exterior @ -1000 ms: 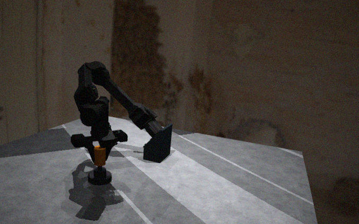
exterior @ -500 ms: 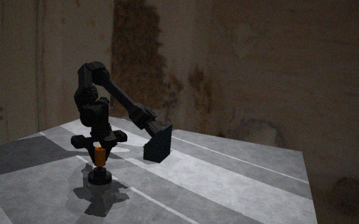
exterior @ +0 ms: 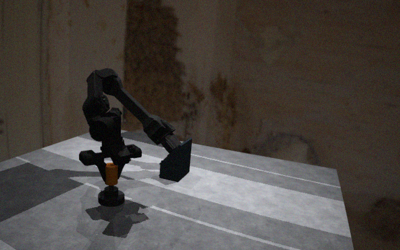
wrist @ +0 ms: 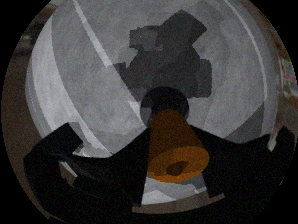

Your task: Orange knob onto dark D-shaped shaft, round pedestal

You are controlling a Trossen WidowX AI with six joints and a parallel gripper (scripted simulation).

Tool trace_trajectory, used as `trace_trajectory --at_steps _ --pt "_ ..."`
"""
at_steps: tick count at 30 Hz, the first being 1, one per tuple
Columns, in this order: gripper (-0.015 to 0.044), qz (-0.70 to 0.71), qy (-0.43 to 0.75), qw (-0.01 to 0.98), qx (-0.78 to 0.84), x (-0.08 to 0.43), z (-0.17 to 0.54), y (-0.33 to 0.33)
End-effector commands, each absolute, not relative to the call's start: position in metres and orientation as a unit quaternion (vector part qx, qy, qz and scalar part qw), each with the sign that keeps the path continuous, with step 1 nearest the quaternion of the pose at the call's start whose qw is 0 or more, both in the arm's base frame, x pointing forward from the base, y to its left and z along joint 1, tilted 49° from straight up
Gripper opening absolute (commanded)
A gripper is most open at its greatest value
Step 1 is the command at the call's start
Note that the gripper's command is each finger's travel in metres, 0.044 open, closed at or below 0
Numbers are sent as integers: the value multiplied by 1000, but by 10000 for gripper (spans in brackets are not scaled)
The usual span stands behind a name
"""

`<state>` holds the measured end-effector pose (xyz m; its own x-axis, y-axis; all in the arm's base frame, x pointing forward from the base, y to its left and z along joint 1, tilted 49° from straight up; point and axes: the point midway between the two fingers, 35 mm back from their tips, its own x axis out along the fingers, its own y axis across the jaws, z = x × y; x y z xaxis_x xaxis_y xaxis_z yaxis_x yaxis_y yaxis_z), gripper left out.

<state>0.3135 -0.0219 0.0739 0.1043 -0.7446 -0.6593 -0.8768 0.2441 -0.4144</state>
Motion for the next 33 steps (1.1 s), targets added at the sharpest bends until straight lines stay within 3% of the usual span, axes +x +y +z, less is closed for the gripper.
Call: trace_trajectory --at_steps 1,5,33 --pt "0 102 659 402 -627 315 76 -20" --pt "0 142 652 364 -650 316 75 -20" --pt "0 143 652 363 -651 315 76 -20"
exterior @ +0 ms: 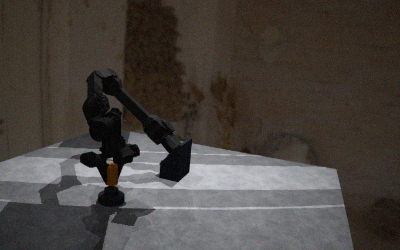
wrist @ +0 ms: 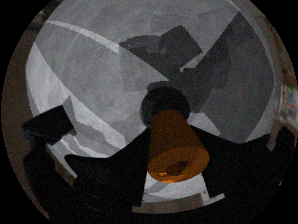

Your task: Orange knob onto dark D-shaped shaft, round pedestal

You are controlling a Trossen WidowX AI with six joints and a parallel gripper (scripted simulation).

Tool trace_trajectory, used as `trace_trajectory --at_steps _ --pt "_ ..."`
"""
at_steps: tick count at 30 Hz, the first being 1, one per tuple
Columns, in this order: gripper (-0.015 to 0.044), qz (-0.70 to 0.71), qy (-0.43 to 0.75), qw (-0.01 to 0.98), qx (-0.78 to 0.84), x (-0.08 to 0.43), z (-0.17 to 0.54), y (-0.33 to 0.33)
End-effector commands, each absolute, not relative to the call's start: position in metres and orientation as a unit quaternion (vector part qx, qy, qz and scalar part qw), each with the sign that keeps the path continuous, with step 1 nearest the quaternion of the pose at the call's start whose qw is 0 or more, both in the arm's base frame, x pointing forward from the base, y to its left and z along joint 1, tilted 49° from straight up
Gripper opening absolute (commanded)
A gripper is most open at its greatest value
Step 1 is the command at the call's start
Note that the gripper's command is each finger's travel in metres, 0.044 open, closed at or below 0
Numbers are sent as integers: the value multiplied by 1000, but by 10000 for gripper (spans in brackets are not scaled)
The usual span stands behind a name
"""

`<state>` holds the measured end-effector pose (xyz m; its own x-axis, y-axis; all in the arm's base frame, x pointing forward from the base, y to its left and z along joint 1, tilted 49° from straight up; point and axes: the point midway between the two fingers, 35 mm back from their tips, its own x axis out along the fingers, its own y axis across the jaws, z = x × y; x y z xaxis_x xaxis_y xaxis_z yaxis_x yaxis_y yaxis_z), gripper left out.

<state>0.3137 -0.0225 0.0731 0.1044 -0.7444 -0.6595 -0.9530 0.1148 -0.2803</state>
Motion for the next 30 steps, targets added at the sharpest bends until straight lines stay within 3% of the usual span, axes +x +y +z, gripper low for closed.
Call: trace_trajectory --at_steps 1,8,30 --pt "0 146 651 360 -652 315 76 -20" --pt "0 210 633 293 -685 316 75 -20" --pt "0 210 633 293 -685 315 72 -23"
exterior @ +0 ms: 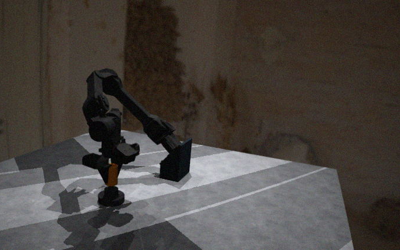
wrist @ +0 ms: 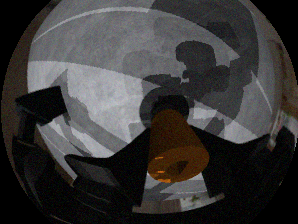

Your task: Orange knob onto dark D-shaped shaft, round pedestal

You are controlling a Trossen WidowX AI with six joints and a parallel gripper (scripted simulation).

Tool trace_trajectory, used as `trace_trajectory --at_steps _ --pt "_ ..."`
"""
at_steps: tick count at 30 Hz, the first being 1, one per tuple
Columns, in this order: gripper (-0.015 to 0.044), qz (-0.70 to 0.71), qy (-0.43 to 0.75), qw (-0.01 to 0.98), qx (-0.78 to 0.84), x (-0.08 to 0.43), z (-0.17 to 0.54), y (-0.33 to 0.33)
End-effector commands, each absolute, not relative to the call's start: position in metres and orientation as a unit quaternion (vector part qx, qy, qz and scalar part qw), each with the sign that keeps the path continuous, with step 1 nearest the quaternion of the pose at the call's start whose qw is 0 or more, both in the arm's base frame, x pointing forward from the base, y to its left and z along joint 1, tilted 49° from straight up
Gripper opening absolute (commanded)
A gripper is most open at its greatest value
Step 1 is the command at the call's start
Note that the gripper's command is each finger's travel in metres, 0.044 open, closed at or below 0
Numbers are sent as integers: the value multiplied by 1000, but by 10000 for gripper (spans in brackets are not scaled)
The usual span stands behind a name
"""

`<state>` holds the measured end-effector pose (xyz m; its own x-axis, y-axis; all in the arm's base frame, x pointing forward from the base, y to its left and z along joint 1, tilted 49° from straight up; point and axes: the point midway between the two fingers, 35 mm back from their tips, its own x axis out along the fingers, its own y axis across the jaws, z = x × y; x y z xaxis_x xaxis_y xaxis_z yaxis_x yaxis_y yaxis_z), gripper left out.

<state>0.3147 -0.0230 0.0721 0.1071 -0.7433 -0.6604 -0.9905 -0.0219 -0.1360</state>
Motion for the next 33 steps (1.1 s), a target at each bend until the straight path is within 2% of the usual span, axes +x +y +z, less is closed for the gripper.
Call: trace_trajectory --at_steps 1,7,14,33 --pt "0 210 633 293 -685 315 73 -22" --pt "0 213 632 290 -686 315 76 -20" --pt "0 274 608 220 -712 316 75 -20" --pt "0 275 608 219 -712 315 72 -23"
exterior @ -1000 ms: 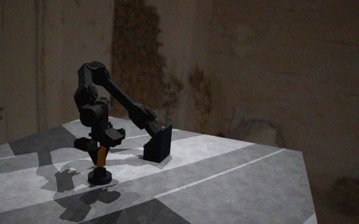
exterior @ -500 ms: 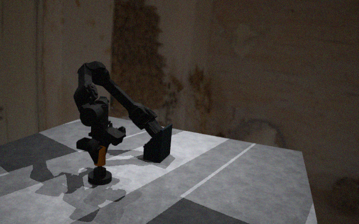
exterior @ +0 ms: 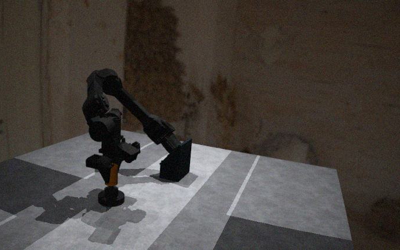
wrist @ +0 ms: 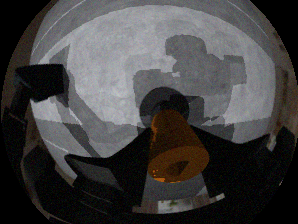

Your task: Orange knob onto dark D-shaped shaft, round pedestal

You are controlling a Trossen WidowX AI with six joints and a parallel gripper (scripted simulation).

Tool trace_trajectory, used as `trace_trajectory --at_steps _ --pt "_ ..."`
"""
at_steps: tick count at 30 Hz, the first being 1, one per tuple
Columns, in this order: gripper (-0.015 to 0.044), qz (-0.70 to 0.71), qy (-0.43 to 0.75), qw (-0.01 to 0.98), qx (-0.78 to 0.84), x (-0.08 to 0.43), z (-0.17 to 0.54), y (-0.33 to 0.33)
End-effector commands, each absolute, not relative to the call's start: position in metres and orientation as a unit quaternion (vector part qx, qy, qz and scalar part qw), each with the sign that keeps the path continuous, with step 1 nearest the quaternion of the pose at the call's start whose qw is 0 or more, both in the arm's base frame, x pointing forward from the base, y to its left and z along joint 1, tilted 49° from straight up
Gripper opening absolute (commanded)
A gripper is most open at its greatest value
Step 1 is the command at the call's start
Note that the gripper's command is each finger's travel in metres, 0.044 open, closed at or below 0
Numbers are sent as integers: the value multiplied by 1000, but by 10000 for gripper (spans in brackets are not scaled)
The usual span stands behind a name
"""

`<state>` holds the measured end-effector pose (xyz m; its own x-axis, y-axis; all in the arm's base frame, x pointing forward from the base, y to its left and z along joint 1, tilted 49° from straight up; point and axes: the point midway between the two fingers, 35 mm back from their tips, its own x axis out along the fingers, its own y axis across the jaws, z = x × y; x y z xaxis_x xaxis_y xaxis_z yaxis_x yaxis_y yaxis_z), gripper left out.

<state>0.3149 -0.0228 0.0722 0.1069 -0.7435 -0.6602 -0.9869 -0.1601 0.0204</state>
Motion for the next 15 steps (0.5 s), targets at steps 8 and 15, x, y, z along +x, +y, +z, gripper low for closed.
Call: trace_trajectory --at_steps 8,15 --pt "0 275 608 219 -712 315 75 -20" --pt "0 325 583 159 -728 316 76 -19"
